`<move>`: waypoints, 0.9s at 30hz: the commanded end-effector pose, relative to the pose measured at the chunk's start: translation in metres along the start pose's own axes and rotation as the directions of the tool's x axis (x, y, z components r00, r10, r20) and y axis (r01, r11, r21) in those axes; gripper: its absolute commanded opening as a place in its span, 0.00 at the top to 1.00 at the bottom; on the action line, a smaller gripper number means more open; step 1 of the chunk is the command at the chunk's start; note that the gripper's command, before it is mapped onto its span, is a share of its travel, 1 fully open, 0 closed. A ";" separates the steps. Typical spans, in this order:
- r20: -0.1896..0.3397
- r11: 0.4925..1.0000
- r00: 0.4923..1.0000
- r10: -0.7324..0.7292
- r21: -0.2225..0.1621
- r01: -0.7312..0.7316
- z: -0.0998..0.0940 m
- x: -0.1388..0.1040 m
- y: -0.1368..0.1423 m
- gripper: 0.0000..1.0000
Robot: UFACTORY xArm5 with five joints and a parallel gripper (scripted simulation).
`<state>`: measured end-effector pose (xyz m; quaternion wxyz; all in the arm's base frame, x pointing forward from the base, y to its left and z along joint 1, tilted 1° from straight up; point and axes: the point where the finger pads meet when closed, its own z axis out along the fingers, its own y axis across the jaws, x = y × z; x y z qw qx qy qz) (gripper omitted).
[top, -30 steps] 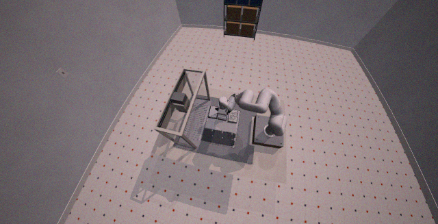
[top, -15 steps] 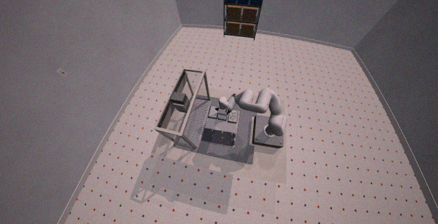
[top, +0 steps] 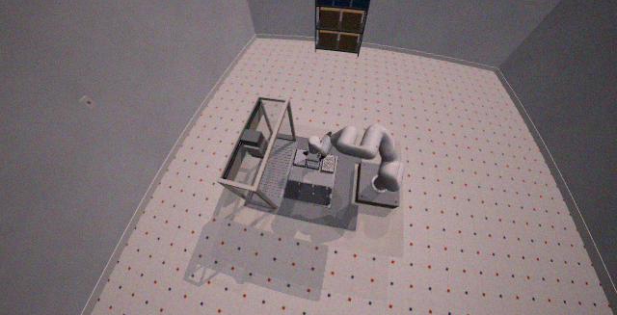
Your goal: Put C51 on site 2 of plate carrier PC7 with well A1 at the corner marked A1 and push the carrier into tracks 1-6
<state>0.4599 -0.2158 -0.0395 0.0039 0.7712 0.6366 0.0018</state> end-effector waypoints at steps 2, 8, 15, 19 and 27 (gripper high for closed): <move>0.001 1.000 1.000 0.000 -0.004 0.000 -0.001 0.000 0.002 1.00; 0.001 1.000 1.000 0.000 -0.004 0.000 -0.001 0.000 0.002 1.00; 0.001 1.000 1.000 0.000 -0.004 0.000 -0.001 0.000 0.002 1.00; 0.001 1.000 1.000 0.000 -0.004 0.000 -0.001 0.000 0.002 1.00; 0.001 1.000 1.000 0.000 -0.004 0.000 -0.007 -0.001 0.001 1.00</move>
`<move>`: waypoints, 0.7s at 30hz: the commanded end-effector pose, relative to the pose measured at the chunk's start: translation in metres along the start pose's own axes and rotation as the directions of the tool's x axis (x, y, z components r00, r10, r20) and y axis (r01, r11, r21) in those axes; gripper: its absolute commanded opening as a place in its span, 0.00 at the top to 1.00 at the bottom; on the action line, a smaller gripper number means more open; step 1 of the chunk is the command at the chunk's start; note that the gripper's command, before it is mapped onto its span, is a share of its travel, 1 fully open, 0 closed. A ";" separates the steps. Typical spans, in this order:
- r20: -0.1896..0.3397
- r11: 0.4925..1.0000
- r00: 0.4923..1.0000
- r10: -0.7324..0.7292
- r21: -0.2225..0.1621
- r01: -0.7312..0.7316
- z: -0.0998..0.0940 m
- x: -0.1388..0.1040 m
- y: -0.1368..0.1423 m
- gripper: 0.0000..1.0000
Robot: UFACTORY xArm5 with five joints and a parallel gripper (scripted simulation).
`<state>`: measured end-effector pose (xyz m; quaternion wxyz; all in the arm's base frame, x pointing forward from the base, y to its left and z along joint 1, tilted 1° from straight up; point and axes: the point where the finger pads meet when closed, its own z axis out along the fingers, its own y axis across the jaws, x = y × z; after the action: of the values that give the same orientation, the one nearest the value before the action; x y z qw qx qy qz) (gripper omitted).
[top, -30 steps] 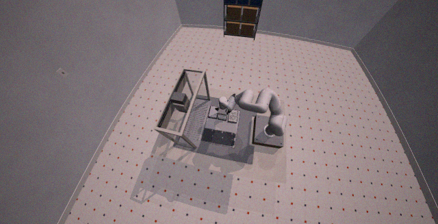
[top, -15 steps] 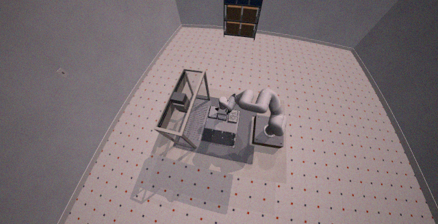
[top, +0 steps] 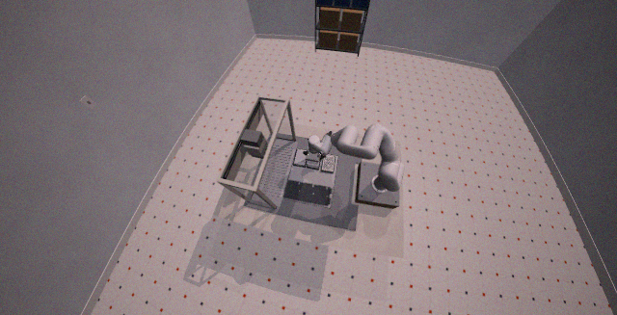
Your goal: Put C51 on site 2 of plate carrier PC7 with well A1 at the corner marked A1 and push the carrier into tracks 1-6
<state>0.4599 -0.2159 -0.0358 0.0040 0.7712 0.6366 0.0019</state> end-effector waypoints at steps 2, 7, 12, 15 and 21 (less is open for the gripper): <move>0.001 1.000 1.000 0.000 -0.004 0.000 -0.004 0.000 0.001 1.00; 0.001 1.000 1.000 0.000 -0.004 0.000 -0.007 -0.001 0.001 1.00; 0.001 1.000 1.000 0.000 -0.004 0.000 -0.010 -0.001 0.001 1.00; 0.001 1.000 1.000 0.000 -0.004 0.000 -0.012 -0.001 0.001 1.00; 0.001 1.000 1.000 0.000 -0.004 0.000 -0.016 -0.001 0.001 1.00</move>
<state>0.4597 -0.2161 -0.0232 0.0039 0.7712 0.6366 0.0018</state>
